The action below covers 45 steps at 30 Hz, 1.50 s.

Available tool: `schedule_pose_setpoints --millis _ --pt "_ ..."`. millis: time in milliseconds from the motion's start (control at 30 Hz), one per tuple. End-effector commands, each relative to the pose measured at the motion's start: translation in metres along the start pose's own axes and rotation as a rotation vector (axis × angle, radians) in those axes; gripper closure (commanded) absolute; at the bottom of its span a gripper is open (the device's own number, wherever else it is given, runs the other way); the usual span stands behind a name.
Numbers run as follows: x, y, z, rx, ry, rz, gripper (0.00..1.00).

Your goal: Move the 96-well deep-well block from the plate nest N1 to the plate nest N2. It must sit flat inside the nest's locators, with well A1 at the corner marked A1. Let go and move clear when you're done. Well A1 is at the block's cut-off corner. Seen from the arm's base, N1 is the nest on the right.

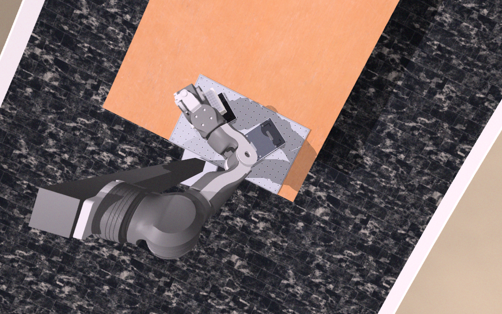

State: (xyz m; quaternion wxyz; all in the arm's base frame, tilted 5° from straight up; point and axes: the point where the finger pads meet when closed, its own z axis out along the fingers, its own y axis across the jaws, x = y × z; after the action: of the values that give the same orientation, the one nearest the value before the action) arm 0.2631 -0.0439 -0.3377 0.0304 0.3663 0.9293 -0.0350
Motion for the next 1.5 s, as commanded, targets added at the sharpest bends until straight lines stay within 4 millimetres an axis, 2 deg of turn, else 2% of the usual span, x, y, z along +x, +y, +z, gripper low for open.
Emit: schedule_pose_setpoints --millis 0,767,933,1333,1467 --pt "0.001 0.002 -0.002 -0.007 0.003 -0.006 1.0" --pt "0.001 -0.001 -0.002 -0.007 0.003 -0.005 1.0" --pt "0.001 -0.002 0.031 -0.006 0.004 -0.011 1.0" --pt "0.001 -0.002 0.031 -0.006 0.004 -0.011 1.0" --pt "0.001 -0.004 0.057 -0.006 0.005 -0.011 1.0"
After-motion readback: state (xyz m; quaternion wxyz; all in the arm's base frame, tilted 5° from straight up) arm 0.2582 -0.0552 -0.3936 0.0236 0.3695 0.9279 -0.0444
